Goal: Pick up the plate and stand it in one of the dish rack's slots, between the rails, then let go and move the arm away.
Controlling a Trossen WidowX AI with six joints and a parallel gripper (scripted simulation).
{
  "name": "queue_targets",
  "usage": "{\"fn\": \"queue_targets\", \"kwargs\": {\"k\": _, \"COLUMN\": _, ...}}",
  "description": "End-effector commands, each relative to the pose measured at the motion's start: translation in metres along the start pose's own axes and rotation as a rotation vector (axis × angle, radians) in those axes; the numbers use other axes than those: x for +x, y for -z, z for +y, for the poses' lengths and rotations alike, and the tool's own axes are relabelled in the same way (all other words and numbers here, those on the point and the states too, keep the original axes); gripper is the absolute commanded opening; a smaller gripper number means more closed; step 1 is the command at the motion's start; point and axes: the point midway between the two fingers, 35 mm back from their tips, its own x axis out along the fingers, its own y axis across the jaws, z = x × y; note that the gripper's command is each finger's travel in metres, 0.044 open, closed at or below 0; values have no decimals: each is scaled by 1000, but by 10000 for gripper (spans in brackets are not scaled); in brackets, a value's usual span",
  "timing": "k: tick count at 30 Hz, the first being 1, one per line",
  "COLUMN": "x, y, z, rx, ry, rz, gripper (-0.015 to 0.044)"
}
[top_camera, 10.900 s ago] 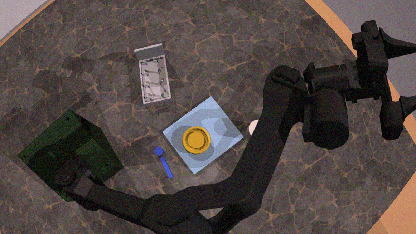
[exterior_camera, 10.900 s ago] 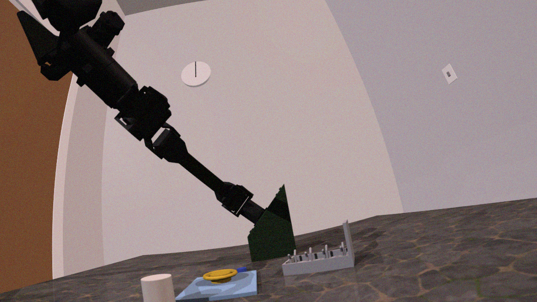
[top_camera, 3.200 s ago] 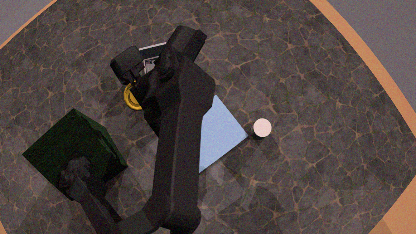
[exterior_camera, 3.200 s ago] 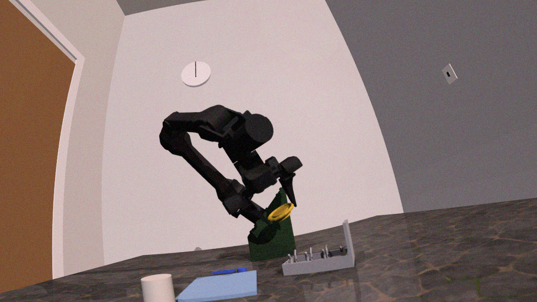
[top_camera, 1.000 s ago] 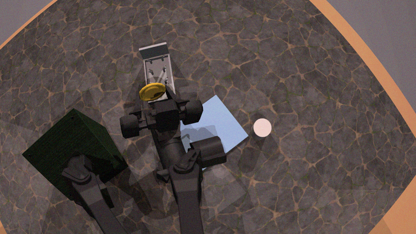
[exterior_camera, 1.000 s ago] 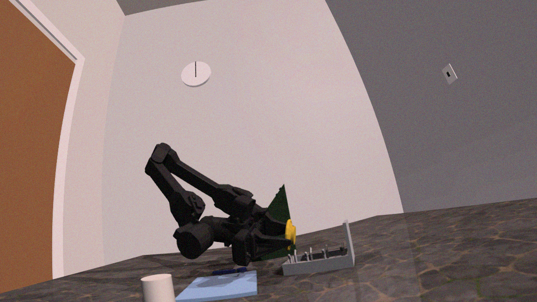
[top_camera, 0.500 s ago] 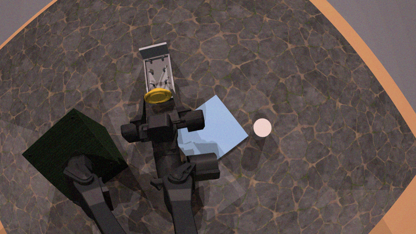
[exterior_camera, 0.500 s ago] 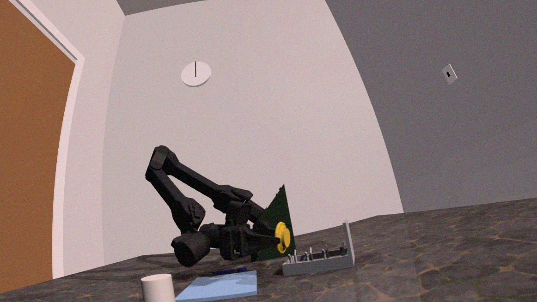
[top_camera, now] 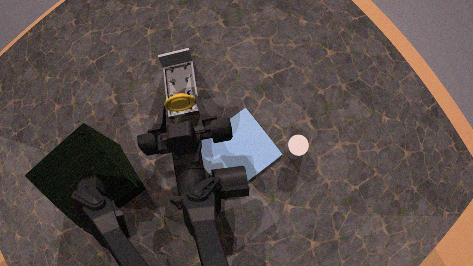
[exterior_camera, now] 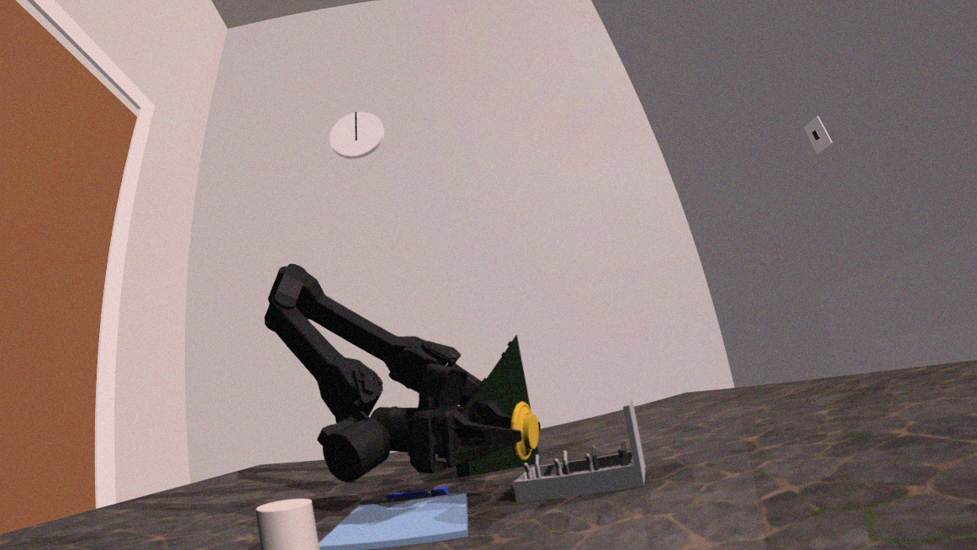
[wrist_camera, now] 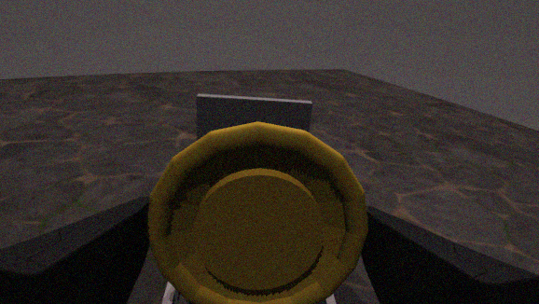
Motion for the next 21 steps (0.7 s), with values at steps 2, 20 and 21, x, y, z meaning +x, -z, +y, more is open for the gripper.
{"fn": "queue_targets", "kwargs": {"k": 2, "x": 11, "y": -1, "z": 0, "rx": 1, "ry": -3, "rz": -1, "gripper": 0}}
{"fn": "queue_targets", "kwargs": {"k": 20, "x": 27, "y": 18, "z": 0, "rx": -13, "ry": 5, "rz": -6, "gripper": 0}}
{"fn": "queue_targets", "kwargs": {"k": 21, "x": 27, "y": 18, "z": 0, "rx": -13, "ry": 5, "rz": -6, "gripper": 0}}
